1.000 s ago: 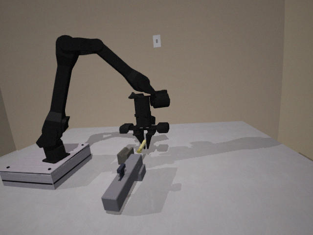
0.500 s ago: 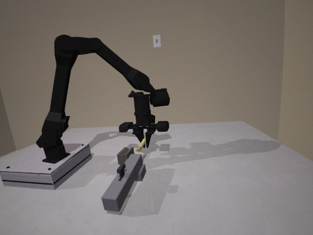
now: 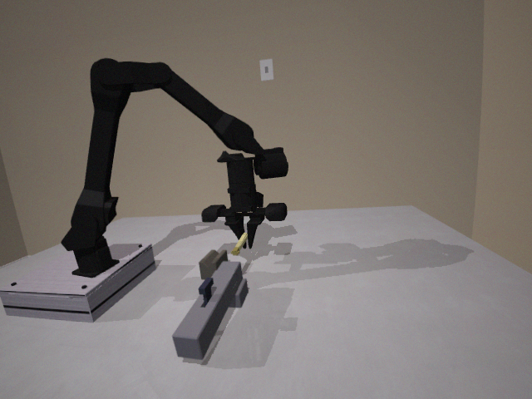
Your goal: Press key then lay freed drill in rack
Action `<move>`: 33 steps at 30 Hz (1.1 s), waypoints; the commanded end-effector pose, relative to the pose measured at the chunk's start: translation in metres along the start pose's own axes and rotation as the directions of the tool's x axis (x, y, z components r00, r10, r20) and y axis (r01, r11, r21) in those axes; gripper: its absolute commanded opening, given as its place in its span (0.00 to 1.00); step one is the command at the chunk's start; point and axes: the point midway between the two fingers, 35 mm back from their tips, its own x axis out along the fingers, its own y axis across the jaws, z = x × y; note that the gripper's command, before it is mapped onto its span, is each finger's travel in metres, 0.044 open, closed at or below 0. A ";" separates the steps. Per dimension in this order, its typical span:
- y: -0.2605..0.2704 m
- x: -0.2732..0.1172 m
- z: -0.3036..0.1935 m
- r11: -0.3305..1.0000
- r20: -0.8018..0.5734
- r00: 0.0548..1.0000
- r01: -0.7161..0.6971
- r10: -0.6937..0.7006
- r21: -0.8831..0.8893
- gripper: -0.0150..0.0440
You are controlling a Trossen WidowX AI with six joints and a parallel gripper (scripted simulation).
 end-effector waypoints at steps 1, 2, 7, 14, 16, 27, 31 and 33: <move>0.000 -0.003 0.000 1.000 0.003 1.000 0.003 -0.003 0.005 0.25; 0.000 -0.004 0.000 1.000 0.003 1.000 0.003 -0.003 0.005 0.25; 0.000 -0.006 0.000 1.000 0.003 1.000 0.003 -0.003 0.005 0.25; -0.001 -0.009 0.000 1.000 0.003 1.000 0.003 -0.003 0.005 0.25; -0.001 -0.010 0.000 1.000 0.003 1.000 0.003 -0.003 0.005 0.25; -0.001 -0.014 0.000 1.000 0.003 1.000 0.003 -0.003 0.005 0.25; -0.001 -0.016 0.000 1.000 0.003 1.000 0.003 -0.003 0.005 0.25; -0.001 -0.017 0.000 1.000 0.003 1.000 0.003 -0.003 0.005 0.25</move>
